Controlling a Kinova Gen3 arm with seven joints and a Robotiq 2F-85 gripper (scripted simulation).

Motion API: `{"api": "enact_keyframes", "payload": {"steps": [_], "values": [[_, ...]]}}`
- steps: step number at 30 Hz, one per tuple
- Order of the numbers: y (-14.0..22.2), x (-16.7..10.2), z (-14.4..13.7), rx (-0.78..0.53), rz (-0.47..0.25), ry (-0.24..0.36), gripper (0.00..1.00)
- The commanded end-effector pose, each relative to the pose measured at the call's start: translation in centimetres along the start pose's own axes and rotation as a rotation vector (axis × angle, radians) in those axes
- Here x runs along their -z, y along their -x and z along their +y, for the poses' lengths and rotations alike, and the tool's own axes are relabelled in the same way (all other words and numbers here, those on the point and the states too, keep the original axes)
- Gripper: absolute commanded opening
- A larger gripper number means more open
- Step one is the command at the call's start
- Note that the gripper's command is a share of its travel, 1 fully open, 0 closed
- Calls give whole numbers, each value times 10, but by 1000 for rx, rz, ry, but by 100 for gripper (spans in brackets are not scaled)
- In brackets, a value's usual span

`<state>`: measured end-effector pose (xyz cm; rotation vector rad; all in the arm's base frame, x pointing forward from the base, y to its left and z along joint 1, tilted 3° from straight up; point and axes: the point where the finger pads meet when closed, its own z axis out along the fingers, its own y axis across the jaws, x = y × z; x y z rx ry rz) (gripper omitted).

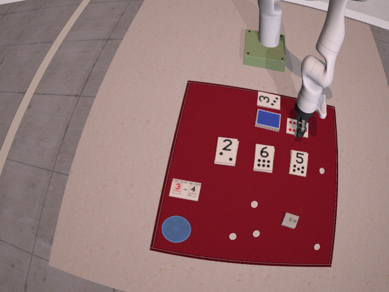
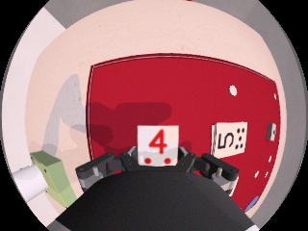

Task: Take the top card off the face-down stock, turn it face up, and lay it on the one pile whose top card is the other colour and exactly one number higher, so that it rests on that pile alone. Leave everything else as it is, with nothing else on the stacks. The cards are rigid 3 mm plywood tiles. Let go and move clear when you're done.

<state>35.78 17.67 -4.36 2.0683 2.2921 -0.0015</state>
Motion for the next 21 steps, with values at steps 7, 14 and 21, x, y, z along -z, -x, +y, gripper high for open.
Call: {"api": "enact_keyframes", "payload": {"steps": [7, 14, 21], "values": [[2, -1, 0, 1, -3, 2, 72], [2, 5, 0, 0, -3, 2, 72], [2, 25, 0, 1, -3, 3, 72]]}}
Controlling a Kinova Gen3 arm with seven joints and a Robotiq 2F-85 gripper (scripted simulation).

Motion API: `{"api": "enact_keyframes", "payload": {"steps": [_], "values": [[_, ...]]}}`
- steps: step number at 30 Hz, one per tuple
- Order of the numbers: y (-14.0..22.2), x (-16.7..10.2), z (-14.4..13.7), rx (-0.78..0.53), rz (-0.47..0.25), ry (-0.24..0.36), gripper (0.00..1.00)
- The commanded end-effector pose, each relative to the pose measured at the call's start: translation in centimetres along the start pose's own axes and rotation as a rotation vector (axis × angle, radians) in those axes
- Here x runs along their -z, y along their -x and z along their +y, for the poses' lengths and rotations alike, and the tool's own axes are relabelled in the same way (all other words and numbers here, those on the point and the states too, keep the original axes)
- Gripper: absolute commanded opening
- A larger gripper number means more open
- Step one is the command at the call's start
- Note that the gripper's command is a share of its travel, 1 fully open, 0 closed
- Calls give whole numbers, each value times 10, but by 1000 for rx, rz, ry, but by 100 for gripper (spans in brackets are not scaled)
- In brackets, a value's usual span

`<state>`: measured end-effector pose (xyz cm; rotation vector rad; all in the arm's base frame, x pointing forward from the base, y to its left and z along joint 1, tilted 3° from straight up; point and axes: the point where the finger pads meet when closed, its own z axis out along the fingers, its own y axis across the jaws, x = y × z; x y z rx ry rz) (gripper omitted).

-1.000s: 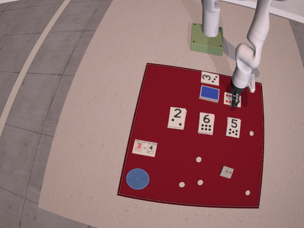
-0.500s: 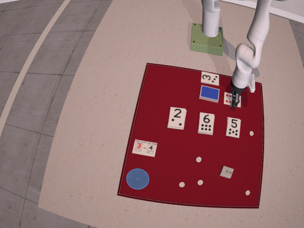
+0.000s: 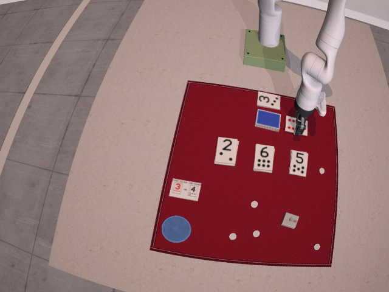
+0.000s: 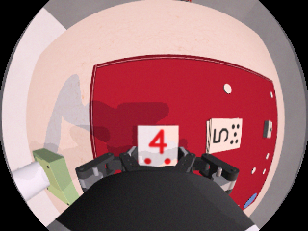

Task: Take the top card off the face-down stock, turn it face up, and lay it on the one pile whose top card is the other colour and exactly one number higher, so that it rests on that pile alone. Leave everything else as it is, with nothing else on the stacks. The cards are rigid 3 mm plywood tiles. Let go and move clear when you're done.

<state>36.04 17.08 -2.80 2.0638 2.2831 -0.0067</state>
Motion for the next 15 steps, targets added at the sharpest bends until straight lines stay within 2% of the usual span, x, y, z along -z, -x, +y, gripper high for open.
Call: {"api": "enact_keyframes", "payload": {"steps": [1, 15], "values": [[-5, 13, -2, 3, 7, -1, 72], [-5, 24, -2, 3, 7, -1, 72]]}}
